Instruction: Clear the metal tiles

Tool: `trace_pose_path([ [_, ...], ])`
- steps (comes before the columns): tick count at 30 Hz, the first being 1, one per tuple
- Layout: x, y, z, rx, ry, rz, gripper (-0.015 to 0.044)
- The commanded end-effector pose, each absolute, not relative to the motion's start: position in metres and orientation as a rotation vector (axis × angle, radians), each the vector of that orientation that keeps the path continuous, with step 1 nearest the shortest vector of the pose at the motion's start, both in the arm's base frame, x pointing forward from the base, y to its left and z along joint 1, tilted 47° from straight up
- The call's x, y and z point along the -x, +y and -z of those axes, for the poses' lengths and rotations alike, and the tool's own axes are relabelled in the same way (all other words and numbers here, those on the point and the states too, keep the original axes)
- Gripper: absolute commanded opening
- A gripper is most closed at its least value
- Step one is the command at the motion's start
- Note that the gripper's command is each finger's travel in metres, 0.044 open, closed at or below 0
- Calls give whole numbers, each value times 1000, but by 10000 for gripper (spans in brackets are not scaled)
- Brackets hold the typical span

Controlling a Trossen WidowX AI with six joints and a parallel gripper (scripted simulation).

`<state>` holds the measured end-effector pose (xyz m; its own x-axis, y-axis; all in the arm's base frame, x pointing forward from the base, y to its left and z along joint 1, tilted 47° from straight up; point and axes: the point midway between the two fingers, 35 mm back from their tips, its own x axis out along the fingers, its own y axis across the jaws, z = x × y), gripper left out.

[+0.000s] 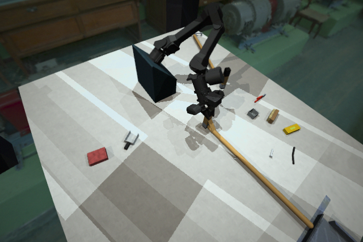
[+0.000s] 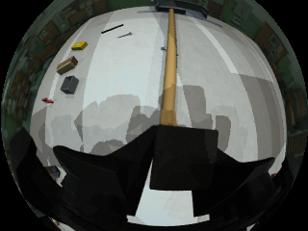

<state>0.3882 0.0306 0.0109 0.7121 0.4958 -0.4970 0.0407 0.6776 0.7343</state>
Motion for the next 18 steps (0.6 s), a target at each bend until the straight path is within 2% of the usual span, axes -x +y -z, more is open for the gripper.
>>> trace_pose_path([
  [1, -380, 31, -14, -797, 739, -283, 0],
  [18, -353, 35, -12, -797, 738, -282, 0],
])
